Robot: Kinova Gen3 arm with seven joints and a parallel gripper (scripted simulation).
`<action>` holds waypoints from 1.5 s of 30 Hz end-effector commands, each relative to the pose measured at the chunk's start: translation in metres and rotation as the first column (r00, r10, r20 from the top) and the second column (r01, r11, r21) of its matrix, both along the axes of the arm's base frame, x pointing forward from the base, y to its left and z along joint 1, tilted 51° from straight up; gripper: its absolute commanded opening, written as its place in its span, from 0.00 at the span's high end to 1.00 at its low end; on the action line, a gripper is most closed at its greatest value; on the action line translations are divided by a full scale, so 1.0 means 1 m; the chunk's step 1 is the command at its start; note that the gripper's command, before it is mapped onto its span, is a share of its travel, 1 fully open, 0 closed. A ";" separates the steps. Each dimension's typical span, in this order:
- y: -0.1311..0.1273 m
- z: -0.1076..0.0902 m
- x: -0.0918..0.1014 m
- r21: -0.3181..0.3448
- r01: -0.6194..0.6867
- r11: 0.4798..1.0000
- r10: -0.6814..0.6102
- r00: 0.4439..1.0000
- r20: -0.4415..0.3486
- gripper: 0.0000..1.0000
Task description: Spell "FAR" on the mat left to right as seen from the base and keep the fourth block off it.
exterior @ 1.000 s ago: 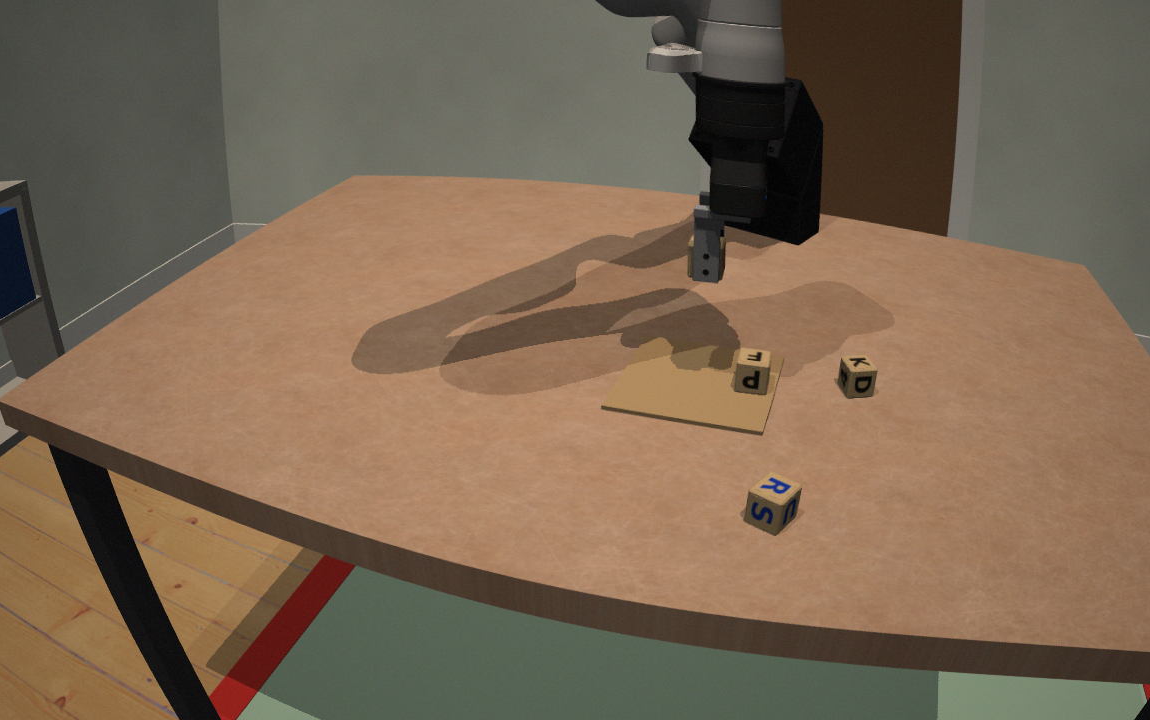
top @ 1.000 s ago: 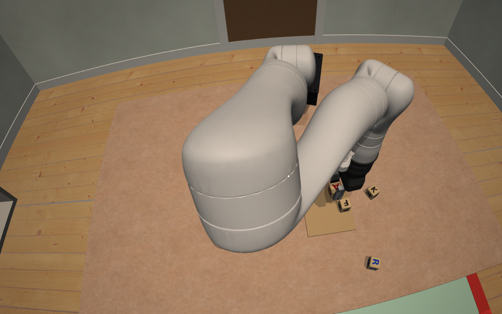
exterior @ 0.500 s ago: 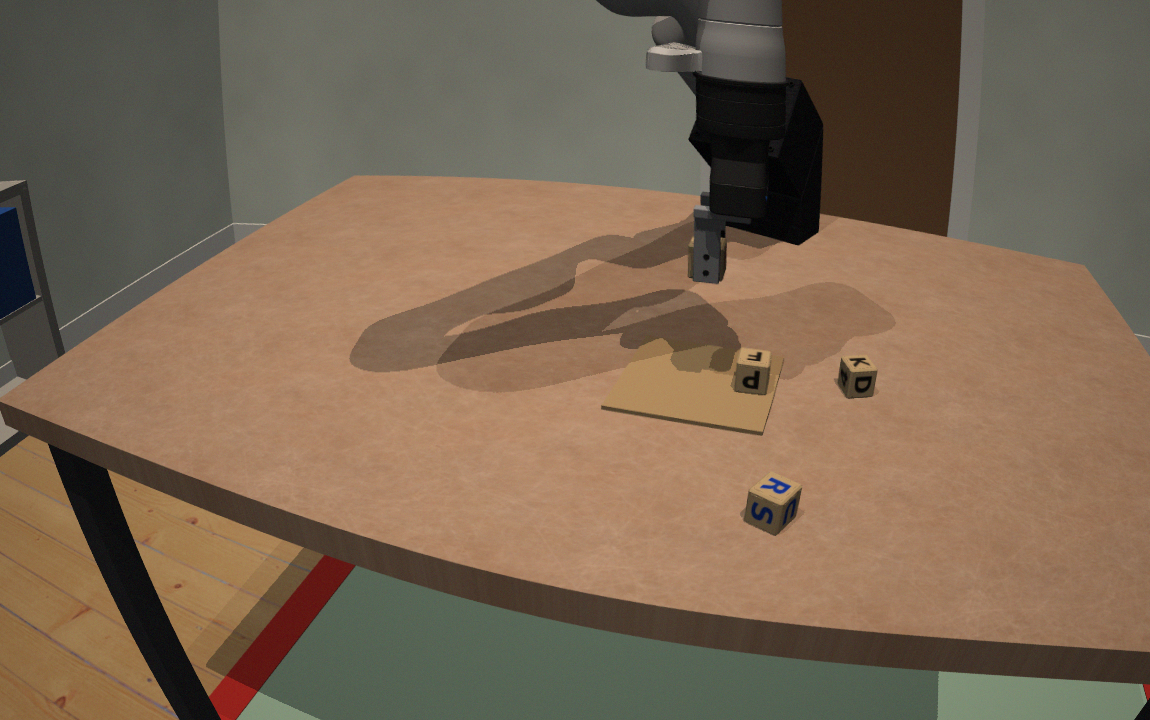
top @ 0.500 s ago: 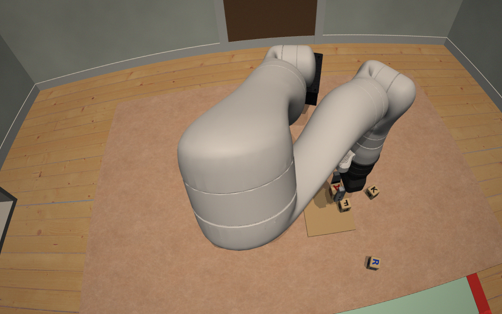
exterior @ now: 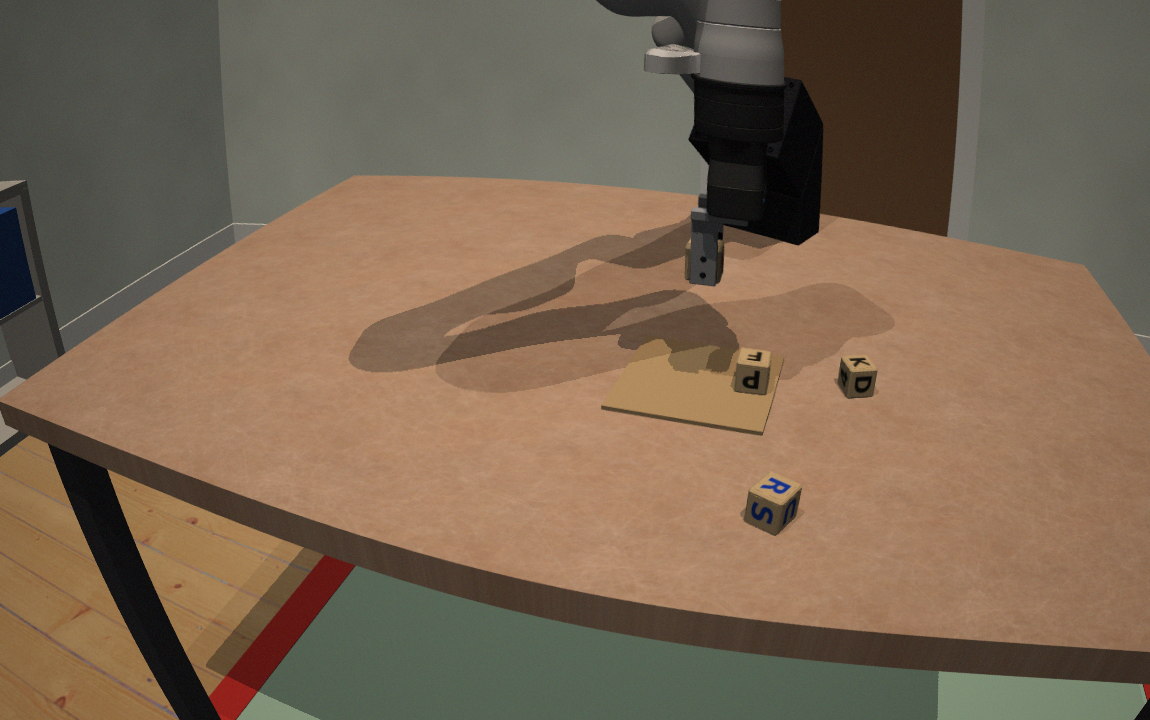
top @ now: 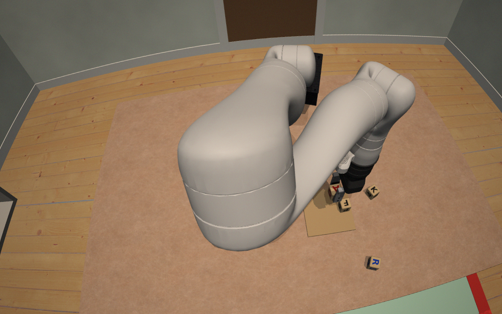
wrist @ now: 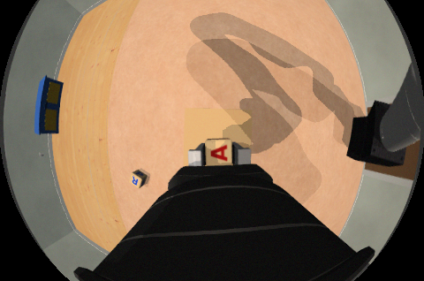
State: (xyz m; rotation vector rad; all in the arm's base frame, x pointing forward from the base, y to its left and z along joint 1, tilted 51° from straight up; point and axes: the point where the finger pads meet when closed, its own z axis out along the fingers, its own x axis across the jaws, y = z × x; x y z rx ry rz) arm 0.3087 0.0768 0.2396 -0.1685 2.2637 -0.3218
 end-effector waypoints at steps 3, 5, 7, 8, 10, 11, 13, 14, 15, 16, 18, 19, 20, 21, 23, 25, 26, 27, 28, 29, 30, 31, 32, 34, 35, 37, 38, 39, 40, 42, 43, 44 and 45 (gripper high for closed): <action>-0.001 -0.005 0.004 -0.001 -0.002 1.000 0.002 1.000 -0.002 0.43; -0.002 -0.008 0.008 0.001 0.000 1.000 0.000 1.000 -0.003 0.43; -0.002 -0.010 0.011 0.002 0.003 1.000 -0.003 1.000 -0.005 0.43; -0.002 -0.010 0.011 0.002 0.003 1.000 -0.003 1.000 -0.005 0.43; -0.003 -0.014 0.016 0.003 0.009 1.000 -0.008 1.000 -0.009 0.43; -0.004 -0.017 0.019 0.003 0.011 1.000 -0.011 1.000 -0.011 0.43; -0.006 -0.022 0.026 0.002 0.015 1.000 -0.015 1.000 -0.015 0.43; -0.006 -0.025 0.029 0.002 0.017 1.000 -0.017 1.000 -0.017 0.43; -0.007 -0.028 0.032 0.001 0.019 1.000 -0.019 1.000 -0.019 0.43; -0.008 -0.030 0.036 0.000 0.020 1.000 -0.020 1.000 -0.020 0.43; -0.009 -0.036 0.042 -0.004 0.009 1.000 -0.009 1.000 -0.018 0.43; -0.010 -0.038 0.045 -0.002 0.012 1.000 -0.012 1.000 -0.018 0.43; -0.011 -0.041 0.048 -0.001 0.014 1.000 -0.014 1.000 -0.018 0.43; -0.011 -0.043 0.051 0.000 0.015 1.000 -0.015 1.000 -0.018 0.43; -0.013 -0.048 0.057 0.000 0.016 1.000 -0.016 1.000 -0.018 0.43; -0.013 -0.048 0.057 0.000 0.016 1.000 -0.016 1.000 -0.018 0.43; -0.013 -0.050 0.059 0.000 0.017 1.000 -0.017 1.000 -0.018 0.43; -0.014 -0.051 0.061 0.000 0.017 1.000 -0.017 1.000 -0.018 0.43; -0.014 -0.053 0.063 0.000 0.017 1.000 -0.017 1.000 -0.017 0.43; -0.015 -0.054 0.065 0.000 0.017 1.000 -0.017 1.000 -0.017 0.43; -0.015 -0.056 0.066 -0.001 0.017 1.000 -0.017 1.000 -0.017 0.43; -0.015 -0.057 0.068 -0.001 0.017 1.000 -0.017 1.000 -0.017 0.43; -0.015 -0.058 0.069 -0.001 0.017 1.000 -0.017 1.000 -0.016 0.43; -0.016 -0.059 0.070 -0.001 0.017 1.000 -0.017 1.000 -0.016 0.43; -0.016 -0.059 0.071 -0.001 0.017 1.000 -0.017 1.000 -0.016 0.43; -0.016 -0.060 0.071 -0.001 0.017 1.000 -0.017 1.000 -0.016 0.43; -0.016 -0.060 0.071 -0.001 0.017 1.000 -0.017 1.000 -0.016 0.43; -0.016 -0.060 0.071 -0.001 0.017 1.000 -0.017 1.000 -0.016 0.43; -0.016 -0.060 0.071 -0.001 0.017 1.000 -0.017 1.000 -0.016 0.43; -0.016 -0.060 0.071 -0.001 0.017 1.000 -0.017 1.000 -0.016 0.43; -0.016 -0.060 0.071 -0.001 0.017 1.000 -0.017 1.000 -0.016 0.43; -0.016 -0.060 0.071 -0.001 0.017 1.000 -0.017 1.000 -0.016 0.43; -0.016 -0.060 0.071 -0.001 0.017 1.000 -0.017 1.000 -0.016 0.43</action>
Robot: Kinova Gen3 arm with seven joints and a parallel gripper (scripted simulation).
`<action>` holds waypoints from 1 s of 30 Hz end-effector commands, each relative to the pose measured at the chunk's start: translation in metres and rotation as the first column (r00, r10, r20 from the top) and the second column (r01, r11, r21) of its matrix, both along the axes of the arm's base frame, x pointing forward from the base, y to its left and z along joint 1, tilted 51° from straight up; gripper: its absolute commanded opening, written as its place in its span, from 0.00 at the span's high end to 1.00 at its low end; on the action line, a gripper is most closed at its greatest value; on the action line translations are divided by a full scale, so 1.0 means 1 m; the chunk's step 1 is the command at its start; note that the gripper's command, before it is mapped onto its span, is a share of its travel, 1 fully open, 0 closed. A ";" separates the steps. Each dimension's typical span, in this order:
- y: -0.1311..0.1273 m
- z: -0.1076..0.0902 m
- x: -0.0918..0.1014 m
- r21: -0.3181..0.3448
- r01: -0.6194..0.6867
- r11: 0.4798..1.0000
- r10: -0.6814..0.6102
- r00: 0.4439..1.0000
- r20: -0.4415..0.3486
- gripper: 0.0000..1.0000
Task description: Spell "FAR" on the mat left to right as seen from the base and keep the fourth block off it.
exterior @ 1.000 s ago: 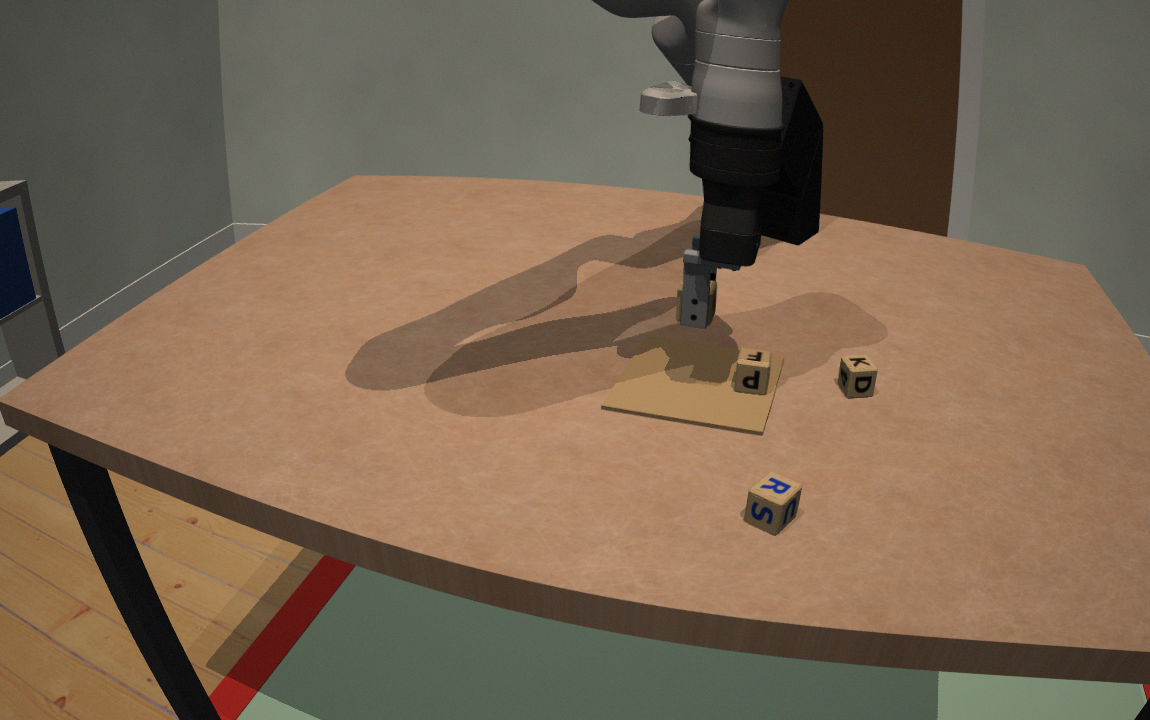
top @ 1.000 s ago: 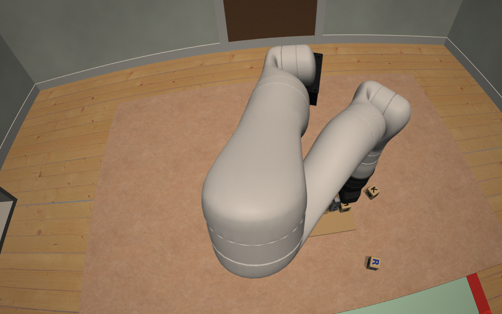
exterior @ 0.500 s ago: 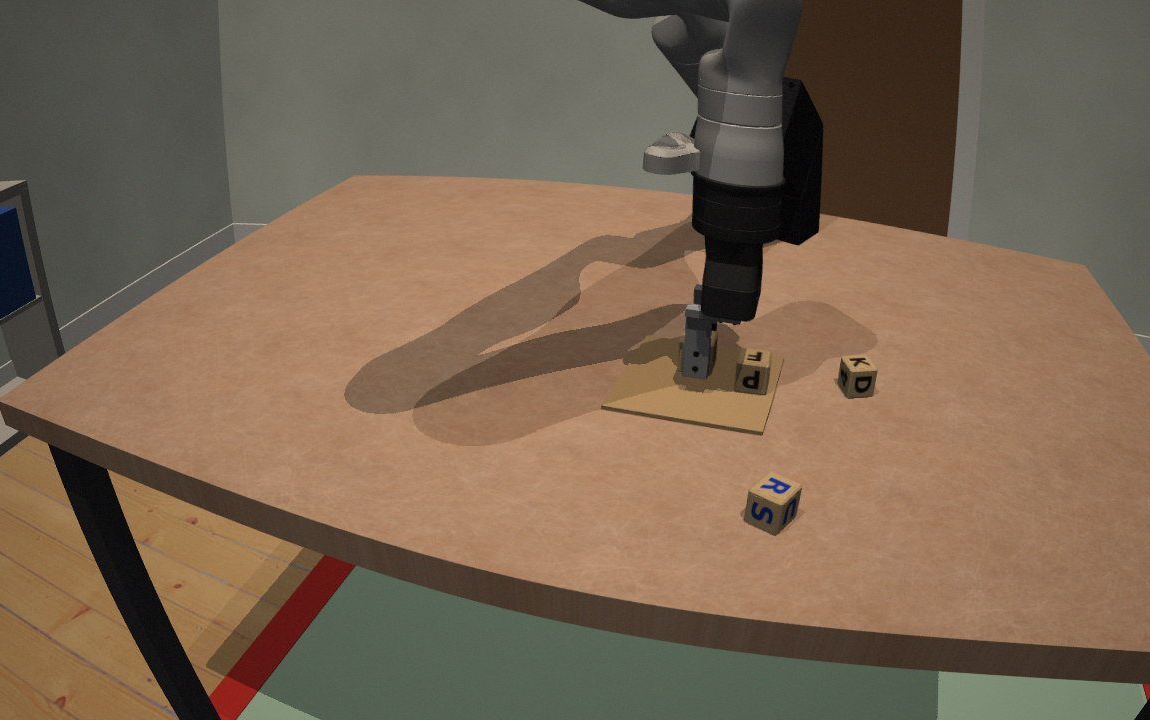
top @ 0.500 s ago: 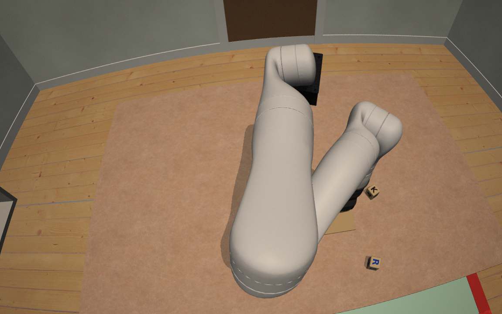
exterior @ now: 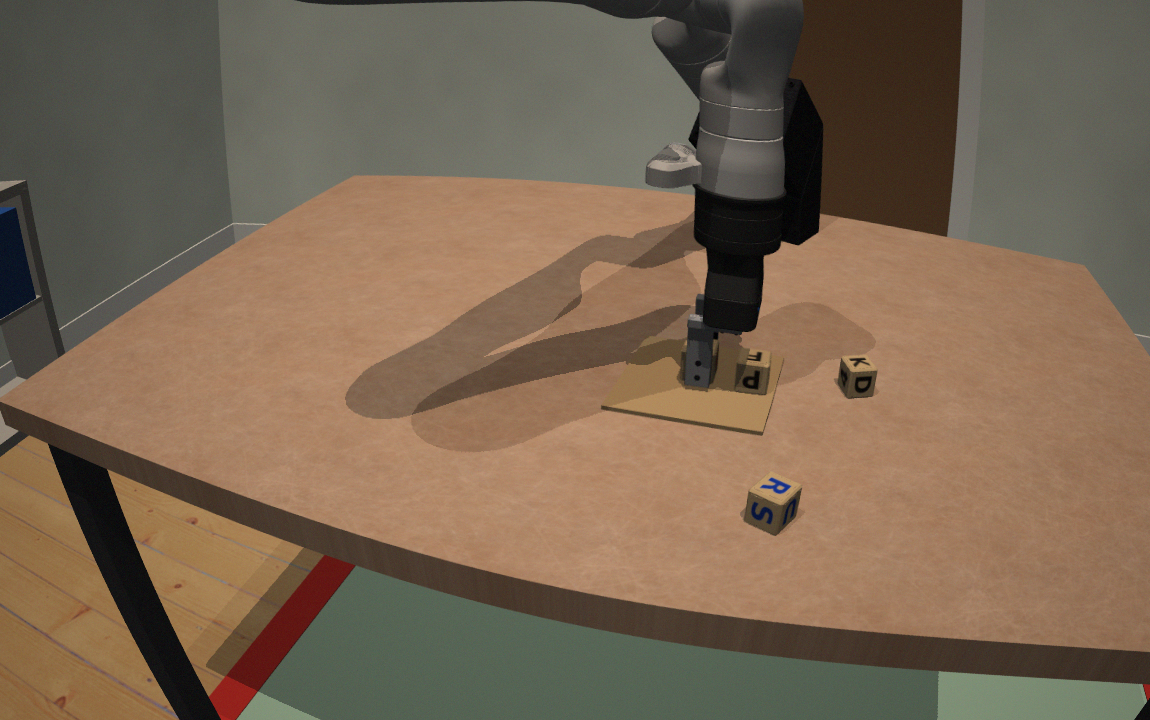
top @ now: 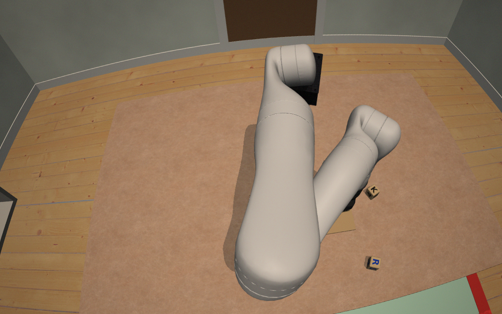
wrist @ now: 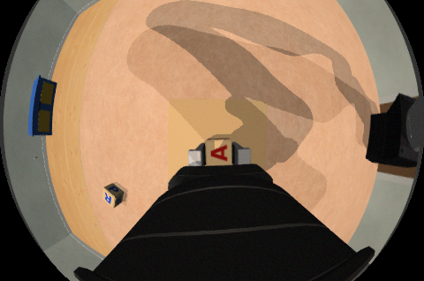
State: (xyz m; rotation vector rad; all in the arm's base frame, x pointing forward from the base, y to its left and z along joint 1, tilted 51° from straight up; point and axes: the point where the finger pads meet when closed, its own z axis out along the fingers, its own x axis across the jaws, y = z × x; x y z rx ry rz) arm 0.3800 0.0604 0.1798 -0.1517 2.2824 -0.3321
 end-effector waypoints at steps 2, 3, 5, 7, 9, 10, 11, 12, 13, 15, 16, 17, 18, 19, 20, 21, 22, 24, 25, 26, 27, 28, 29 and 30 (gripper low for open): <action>0.000 0.000 0.000 0.000 -0.001 1.000 0.001 1.000 0.000 0.43; 0.000 0.000 0.000 0.000 -0.001 1.000 0.001 1.000 0.000 0.43; 0.000 0.000 0.000 0.000 -0.001 1.000 0.001 1.000 0.000 0.43; 0.000 0.000 0.000 0.000 -0.001 1.000 0.001 1.000 0.000 0.43; 0.000 0.000 0.000 0.000 -0.001 1.000 0.001 1.000 0.000 0.43; 0.000 0.000 0.000 0.000 -0.001 1.000 0.001 1.000 0.000 0.43; 0.000 0.000 0.000 0.000 -0.001 1.000 0.001 1.000 0.000 0.43; 0.000 0.000 0.000 0.000 -0.001 1.000 0.001 1.000 0.000 0.43; 0.000 0.000 0.000 0.000 -0.001 1.000 0.001 1.000 0.000 0.43; 0.000 0.000 0.000 0.000 -0.001 1.000 0.001 1.000 0.000 0.43; 0.000 0.000 0.000 0.000 -0.001 1.000 0.001 1.000 0.000 0.43; 0.000 0.000 0.000 0.000 -0.001 1.000 0.001 1.000 0.000 0.43; 0.000 0.000 0.000 0.000 -0.001 1.000 0.001 1.000 0.000 0.43; 0.000 0.000 0.000 0.000 -0.001 1.000 0.001 1.000 0.000 0.43; 0.000 0.000 0.000 0.000 -0.001 1.000 0.001 1.000 0.000 0.43; 0.000 0.000 0.000 0.000 -0.001 1.000 0.001 1.000 0.000 0.43; 0.000 0.000 0.000 0.000 -0.001 1.000 0.001 1.000 0.000 0.43; 0.000 0.000 0.000 0.000 -0.001 1.000 0.001 1.000 0.000 0.43; 0.000 0.000 0.000 0.000 -0.001 1.000 0.001 1.000 0.000 0.43; 0.000 0.000 0.000 0.000 -0.001 1.000 0.001 1.000 0.000 0.43; 0.000 0.000 0.000 0.000 -0.001 1.000 0.001 1.000 0.000 0.43; 0.000 0.000 0.000 0.000 -0.001 1.000 0.001 1.000 0.000 0.43; 0.000 0.000 0.000 0.000 -0.001 1.000 0.001 1.000 0.000 0.43; 0.000 0.000 0.000 0.000 -0.001 1.000 0.001 1.000 0.000 0.43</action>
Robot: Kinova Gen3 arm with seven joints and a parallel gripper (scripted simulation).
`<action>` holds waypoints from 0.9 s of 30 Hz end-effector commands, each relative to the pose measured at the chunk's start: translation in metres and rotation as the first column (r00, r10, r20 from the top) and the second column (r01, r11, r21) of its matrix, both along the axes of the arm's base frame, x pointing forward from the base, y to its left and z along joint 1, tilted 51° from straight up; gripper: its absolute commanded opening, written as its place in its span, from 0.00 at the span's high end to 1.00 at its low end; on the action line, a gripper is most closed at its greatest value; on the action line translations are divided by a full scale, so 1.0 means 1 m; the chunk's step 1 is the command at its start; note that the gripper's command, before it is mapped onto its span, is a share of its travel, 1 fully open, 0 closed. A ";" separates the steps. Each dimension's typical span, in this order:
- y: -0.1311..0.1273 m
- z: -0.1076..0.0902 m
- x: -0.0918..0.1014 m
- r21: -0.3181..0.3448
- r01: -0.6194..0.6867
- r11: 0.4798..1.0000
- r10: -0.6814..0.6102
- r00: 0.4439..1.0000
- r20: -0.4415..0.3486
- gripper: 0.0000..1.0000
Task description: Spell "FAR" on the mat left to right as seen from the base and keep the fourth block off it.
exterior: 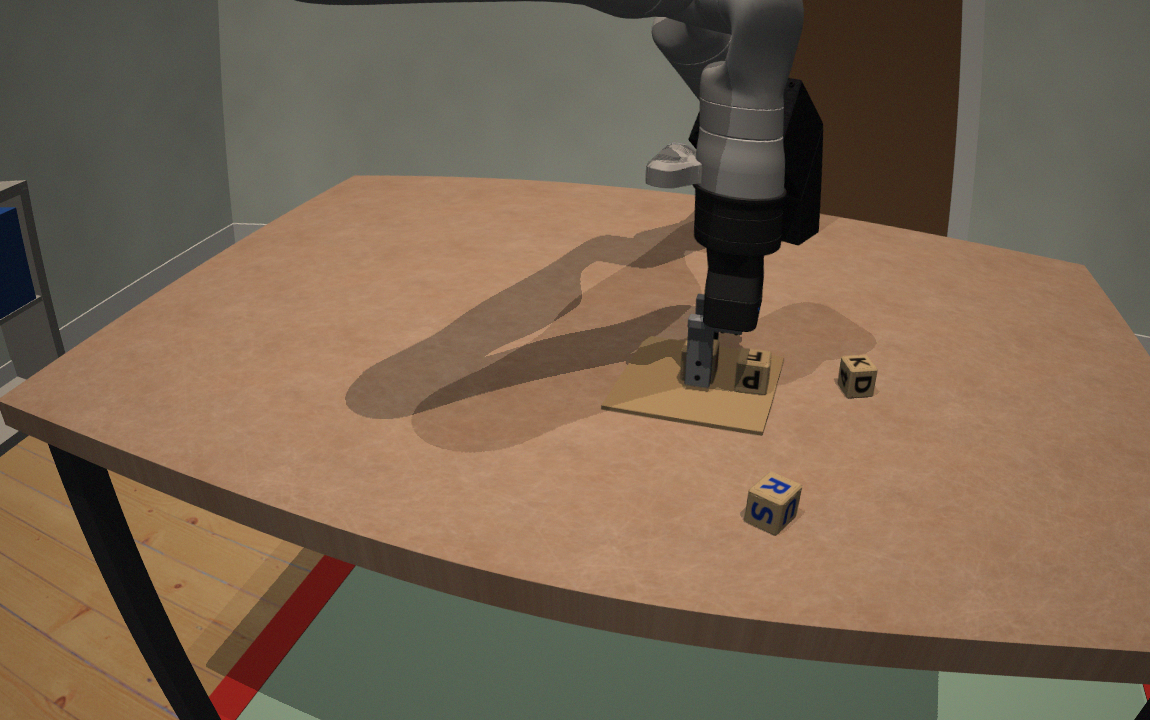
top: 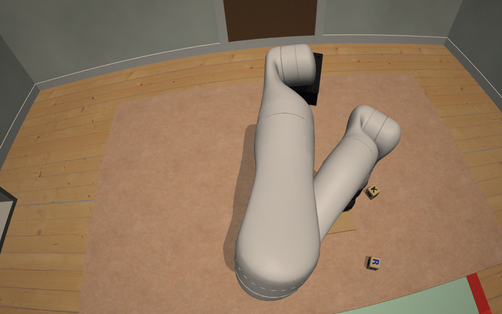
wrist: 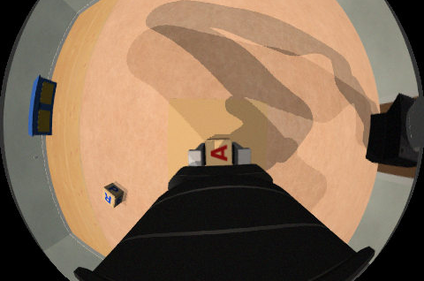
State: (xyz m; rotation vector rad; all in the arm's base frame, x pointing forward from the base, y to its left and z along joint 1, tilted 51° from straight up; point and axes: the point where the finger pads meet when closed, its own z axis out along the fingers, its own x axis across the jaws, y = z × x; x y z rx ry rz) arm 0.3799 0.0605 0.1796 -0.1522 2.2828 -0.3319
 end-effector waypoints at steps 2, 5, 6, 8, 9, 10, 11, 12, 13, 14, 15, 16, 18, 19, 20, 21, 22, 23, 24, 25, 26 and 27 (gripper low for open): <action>0.000 0.000 0.000 0.000 -0.001 1.000 0.001 1.000 0.001 0.43; 0.001 0.000 0.000 0.000 -0.002 1.000 0.002 1.000 0.001 0.43; 0.001 0.000 0.000 -0.001 -0.002 1.000 0.002 1.000 0.001 0.43; 0.001 0.000 0.000 -0.001 -0.004 1.000 0.004 1.000 0.001 0.43; 0.001 0.000 0.000 -0.002 -0.005 1.000 0.005 1.000 0.001 0.43; 0.001 0.000 0.000 -0.002 -0.006 1.000 0.006 1.000 0.001 0.43; 0.002 0.000 0.000 -0.002 -0.006 1.000 0.006 1.000 0.001 0.43; 0.002 0.000 0.000 -0.003 -0.007 1.000 0.007 1.000 0.001 0.43; 0.002 0.000 0.000 -0.003 -0.008 1.000 0.008 1.000 0.000 0.43; 0.002 0.000 0.000 -0.003 -0.008 1.000 0.008 1.000 0.000 0.43; 0.002 0.000 0.000 -0.003 -0.008 1.000 0.008 1.000 0.000 0.43; 0.002 0.000 0.000 -0.003 -0.009 1.000 0.009 1.000 0.000 0.43; 0.002 0.000 0.000 -0.003 -0.009 1.000 0.009 1.000 0.000 0.43; 0.002 0.000 0.000 -0.003 -0.009 1.000 0.009 1.000 0.000 0.43; 0.002 0.000 0.000 -0.003 -0.009 1.000 0.009 1.000 0.000 0.43; 0.002 0.000 0.000 -0.003 -0.009 1.000 0.009 1.000 0.000 0.43; 0.002 0.000 0.000 -0.003 -0.009 1.000 0.009 1.000 0.000 0.43; 0.002 0.000 0.000 -0.003 -0.009 1.000 0.009 1.000 0.000 0.43; 0.002 0.000 0.000 -0.003 -0.009 1.000 0.009 1.000 0.000 0.43; 0.002 0.000 0.000 -0.003 -0.009 1.000 0.009 1.000 0.000 0.43; 0.002 0.000 0.000 -0.003 -0.009 1.000 0.009 1.000 0.000 0.43; 0.002 0.000 0.000 -0.003 -0.009 1.000 0.009 1.000 0.000 0.43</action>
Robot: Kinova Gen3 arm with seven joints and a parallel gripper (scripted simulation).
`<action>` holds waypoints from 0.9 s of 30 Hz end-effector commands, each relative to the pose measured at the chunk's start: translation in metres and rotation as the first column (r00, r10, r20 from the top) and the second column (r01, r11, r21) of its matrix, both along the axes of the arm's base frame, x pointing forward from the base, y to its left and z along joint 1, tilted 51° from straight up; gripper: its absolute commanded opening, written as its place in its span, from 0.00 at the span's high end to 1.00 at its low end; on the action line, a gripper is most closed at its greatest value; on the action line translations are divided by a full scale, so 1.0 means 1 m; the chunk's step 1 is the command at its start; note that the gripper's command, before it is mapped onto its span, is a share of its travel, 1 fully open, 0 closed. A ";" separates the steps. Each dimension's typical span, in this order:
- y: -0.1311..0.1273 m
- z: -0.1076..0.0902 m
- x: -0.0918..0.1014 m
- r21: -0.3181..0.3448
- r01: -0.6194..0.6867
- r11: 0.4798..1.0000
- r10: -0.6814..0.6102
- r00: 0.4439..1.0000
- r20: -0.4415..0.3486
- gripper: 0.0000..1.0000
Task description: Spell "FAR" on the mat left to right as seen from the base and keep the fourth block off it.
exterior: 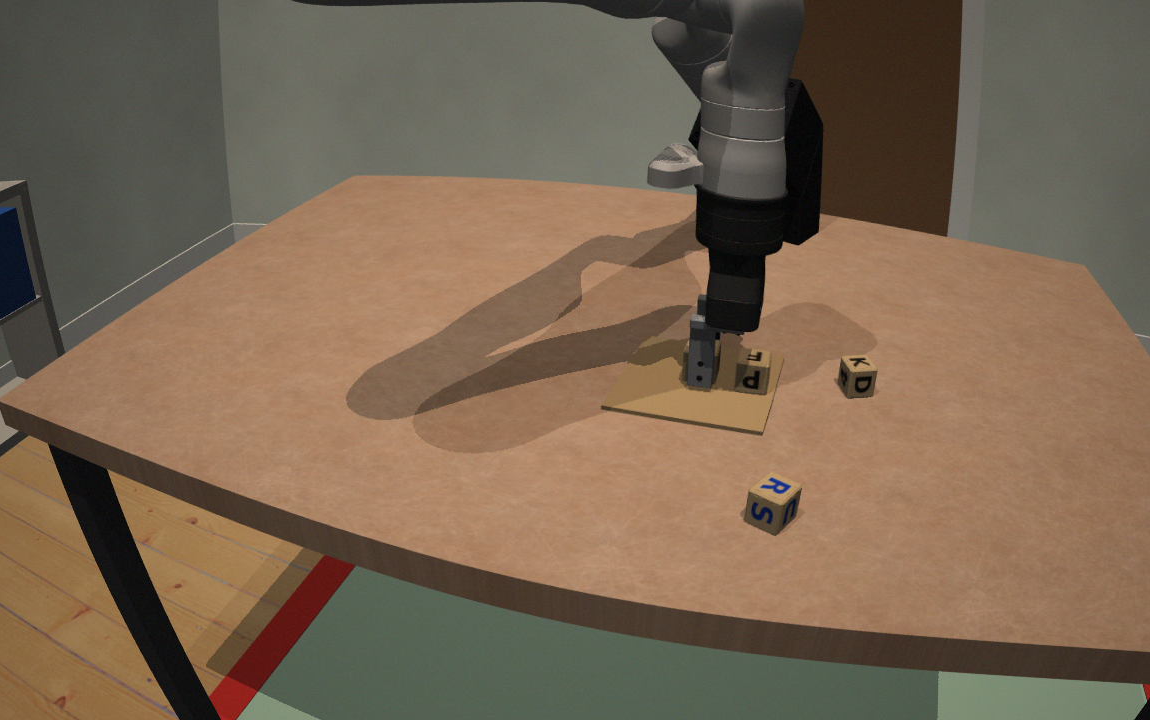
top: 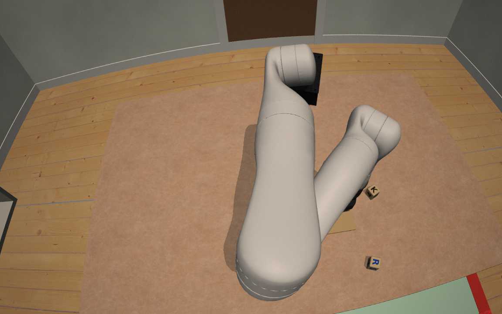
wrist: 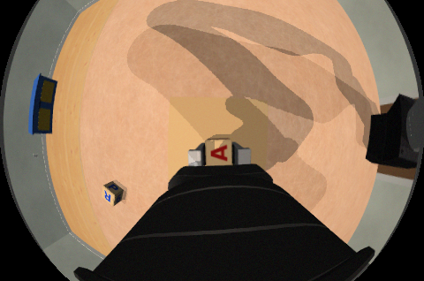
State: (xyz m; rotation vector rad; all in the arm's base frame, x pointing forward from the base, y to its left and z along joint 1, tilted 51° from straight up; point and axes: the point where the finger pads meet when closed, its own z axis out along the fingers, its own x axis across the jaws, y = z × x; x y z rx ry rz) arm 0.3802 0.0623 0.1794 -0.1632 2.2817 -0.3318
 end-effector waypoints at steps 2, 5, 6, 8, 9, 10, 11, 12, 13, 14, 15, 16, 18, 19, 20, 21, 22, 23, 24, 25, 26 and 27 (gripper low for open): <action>0.000 0.000 0.000 0.000 -0.001 1.000 0.001 1.000 0.001 0.43; 0.000 0.000 0.000 0.000 -0.001 1.000 0.001 1.000 0.001 0.43; 0.000 0.000 0.000 0.000 -0.001 1.000 0.001 1.000 0.001 0.43; 0.000 0.000 0.000 0.000 -0.001 1.000 0.001 1.000 0.001 0.43; 0.000 0.000 0.000 0.000 -0.001 1.000 0.001 1.000 0.001 0.43; 0.000 0.000 0.000 0.000 -0.001 1.000 0.001 1.000 0.001 0.43; 0.000 0.000 0.000 0.000 -0.001 1.000 0.001 1.000 0.001 0.43; 0.000 0.000 0.000 0.000 -0.001 1.000 0.001 1.000 0.001 0.43; 0.000 0.000 0.000 0.000 -0.001 1.000 0.001 1.000 0.001 0.43; 0.000 0.000 0.000 0.000 -0.001 1.000 0.001 1.000 0.001 0.43; 0.000 0.000 0.000 0.000 -0.001 1.000 0.001 1.000 0.001 0.43; 0.000 0.000 0.000 0.000 -0.001 1.000 0.001 1.000 0.001 0.43; 0.000 0.000 0.001 0.000 -0.001 1.000 0.001 1.000 0.001 0.43; 0.000 0.000 0.001 0.000 -0.001 1.000 0.001 1.000 0.001 0.43; 0.000 0.000 0.001 0.000 -0.001 1.000 0.001 1.000 0.001 0.43; 0.000 -0.001 0.001 0.000 -0.001 1.000 0.001 1.000 0.001 0.43; 0.000 -0.001 0.001 -0.001 -0.001 1.000 0.001 1.000 0.001 0.43; 0.000 -0.001 0.002 -0.001 -0.001 1.000 0.001 1.000 0.001 0.43; 0.000 -0.001 0.002 -0.001 -0.001 1.000 0.001 1.000 0.001 0.43; 0.000 -0.001 0.002 -0.001 -0.001 1.000 0.001 1.000 0.001 0.43; 0.000 -0.001 0.002 -0.001 -0.002 1.000 0.002 1.000 0.001 0.43; 0.000 -0.001 0.002 -0.001 -0.002 1.000 0.002 1.000 0.001 0.43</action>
